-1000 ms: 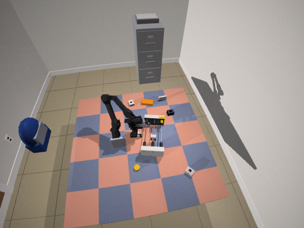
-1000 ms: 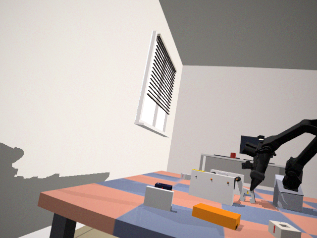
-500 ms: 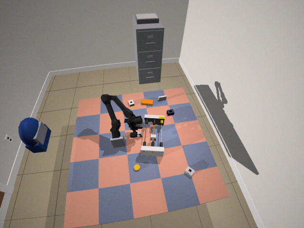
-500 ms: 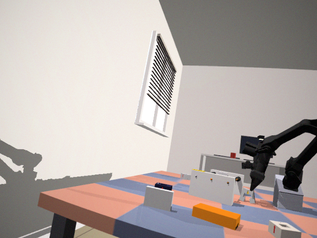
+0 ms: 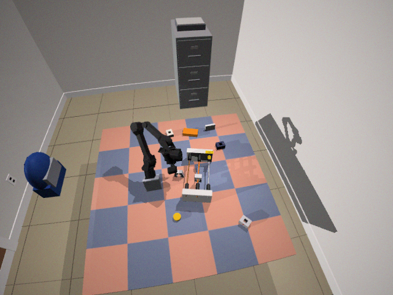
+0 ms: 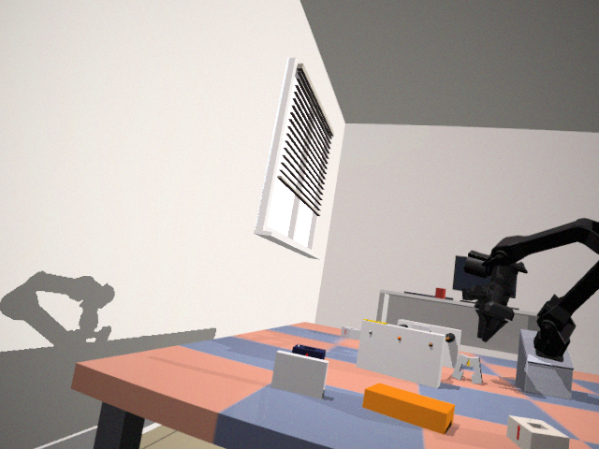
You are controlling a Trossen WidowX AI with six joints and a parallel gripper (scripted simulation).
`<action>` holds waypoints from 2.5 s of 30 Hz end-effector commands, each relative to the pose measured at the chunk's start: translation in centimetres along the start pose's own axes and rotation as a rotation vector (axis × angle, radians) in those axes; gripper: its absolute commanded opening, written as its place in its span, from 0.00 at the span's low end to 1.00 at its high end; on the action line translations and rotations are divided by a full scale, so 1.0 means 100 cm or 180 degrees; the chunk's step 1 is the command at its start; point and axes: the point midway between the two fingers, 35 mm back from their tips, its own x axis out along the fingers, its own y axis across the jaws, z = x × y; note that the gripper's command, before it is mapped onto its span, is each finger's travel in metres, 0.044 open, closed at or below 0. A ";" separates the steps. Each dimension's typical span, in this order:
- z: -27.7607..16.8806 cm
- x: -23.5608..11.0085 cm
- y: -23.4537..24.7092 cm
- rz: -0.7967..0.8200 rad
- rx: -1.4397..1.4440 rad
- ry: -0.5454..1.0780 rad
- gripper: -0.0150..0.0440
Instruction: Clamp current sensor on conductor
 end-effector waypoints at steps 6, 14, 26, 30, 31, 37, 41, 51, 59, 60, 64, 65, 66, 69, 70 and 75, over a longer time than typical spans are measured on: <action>0.018 -0.001 -0.003 0.0229 -0.2530 0.0368 0.80; 0.032 0.004 -0.008 0.0609 -0.4428 0.0523 0.80; 0.032 0.010 -0.009 0.0605 -0.4428 0.0525 0.80; 0.031 0.017 -0.009 0.0602 -0.4428 0.0526 0.80; 0.030 0.018 -0.009 0.0602 -0.4428 0.0526 0.80; 0.029 0.028 -0.009 0.0600 -0.4428 0.0526 0.80; 0.027 0.034 -0.008 0.0599 -0.4428 0.0526 0.80; 0.023 0.050 -0.007 0.0604 -0.4429 0.0522 0.80; 0.019 0.062 -0.005 0.0613 -0.4429 0.0516 0.80; 0.018 0.063 -0.005 0.0614 -0.4429 0.0516 0.80; 0.020 0.060 -0.006 0.0603 -0.4452 0.0524 0.76; 0.020 0.060 -0.006 0.0603 -0.4452 0.0524 0.75; 0.020 0.060 -0.006 0.0603 -0.4452 0.0524 0.74; 0.020 0.060 -0.006 0.0603 -0.4452 0.0524 0.71; 0.020 0.060 -0.006 0.0603 -0.4452 0.0524 0.69; 0.020 0.060 -0.006 0.0603 -0.4452 0.0524 0.64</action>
